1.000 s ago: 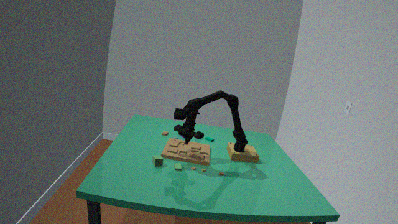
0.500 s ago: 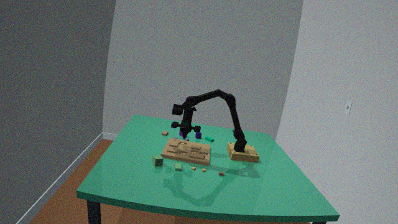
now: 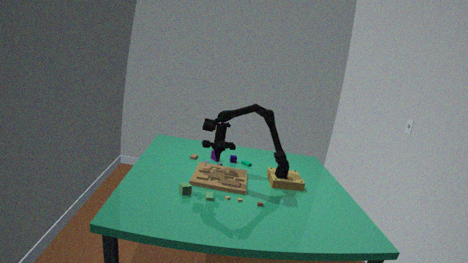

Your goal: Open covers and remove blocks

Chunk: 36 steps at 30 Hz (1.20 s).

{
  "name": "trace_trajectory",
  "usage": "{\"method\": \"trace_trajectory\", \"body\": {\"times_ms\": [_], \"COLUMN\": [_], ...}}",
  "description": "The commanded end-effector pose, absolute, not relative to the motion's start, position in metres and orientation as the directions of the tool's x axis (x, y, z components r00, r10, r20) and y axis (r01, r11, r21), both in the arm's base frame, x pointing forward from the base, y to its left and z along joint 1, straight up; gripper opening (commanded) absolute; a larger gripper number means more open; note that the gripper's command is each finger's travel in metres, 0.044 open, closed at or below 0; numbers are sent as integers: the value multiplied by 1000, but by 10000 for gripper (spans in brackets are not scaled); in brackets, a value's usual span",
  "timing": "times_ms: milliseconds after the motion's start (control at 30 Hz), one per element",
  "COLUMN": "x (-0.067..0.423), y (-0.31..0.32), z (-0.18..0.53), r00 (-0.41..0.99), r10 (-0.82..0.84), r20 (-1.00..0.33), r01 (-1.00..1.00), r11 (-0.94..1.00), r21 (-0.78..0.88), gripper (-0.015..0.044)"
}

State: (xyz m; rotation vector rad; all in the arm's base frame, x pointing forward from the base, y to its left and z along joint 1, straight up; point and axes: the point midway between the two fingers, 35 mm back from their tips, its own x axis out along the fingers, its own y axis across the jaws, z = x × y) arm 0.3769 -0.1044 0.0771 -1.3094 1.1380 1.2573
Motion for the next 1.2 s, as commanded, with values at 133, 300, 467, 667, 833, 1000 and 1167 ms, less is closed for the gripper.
{"method": "trace_trajectory", "body": {"times_ms": [133, 300, 467, 667, 833, 1000, 1167], "x": [379, 381, 381, 381, 381, 381, 381], "y": [-107, -108, -107, -107, -106, -106, -106], "z": [73, 53, 30, 26, 21, 17, 15], "r00": [33, 33, 33, 33, 33, 33, 33], "r10": [-5, -5, -5, -5, -5, -5, -5], "r20": [-999, -999, -999, -999, -999, -999, -999], "r01": [-991, -991, -991, -991, -991, -991, -991], "r11": [-133, -133, -133, -133, -133, -133, -133], "r21": [-32, -32, -32, -32, -32, -32, -32], "gripper": [0, 0, 0, 0, 0, 0, 0]}}
